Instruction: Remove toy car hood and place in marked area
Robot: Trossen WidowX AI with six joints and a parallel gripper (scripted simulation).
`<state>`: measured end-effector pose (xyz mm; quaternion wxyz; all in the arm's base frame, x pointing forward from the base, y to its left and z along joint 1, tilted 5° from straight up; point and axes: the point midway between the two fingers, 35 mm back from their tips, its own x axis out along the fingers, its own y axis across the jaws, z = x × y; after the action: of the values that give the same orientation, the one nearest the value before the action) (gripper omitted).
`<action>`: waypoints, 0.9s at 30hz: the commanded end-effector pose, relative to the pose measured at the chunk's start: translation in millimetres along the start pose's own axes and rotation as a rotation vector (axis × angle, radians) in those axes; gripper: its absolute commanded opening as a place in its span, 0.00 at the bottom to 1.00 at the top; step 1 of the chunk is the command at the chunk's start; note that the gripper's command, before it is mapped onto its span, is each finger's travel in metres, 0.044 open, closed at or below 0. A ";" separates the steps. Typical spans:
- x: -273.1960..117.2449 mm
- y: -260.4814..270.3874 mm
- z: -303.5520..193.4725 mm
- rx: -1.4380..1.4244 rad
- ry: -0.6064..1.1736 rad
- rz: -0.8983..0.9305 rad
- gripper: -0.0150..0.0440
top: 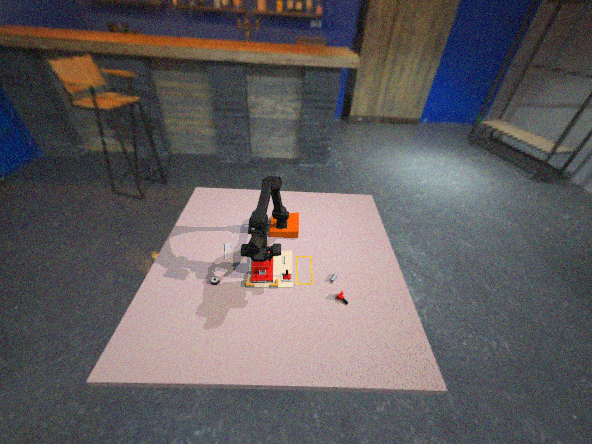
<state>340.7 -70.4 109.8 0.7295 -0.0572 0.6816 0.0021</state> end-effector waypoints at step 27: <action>-7.3 114.6 6.2 0.003 -0.006 0.012 0.25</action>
<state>341.3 31.6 110.0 0.7331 -0.0523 0.6781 0.0074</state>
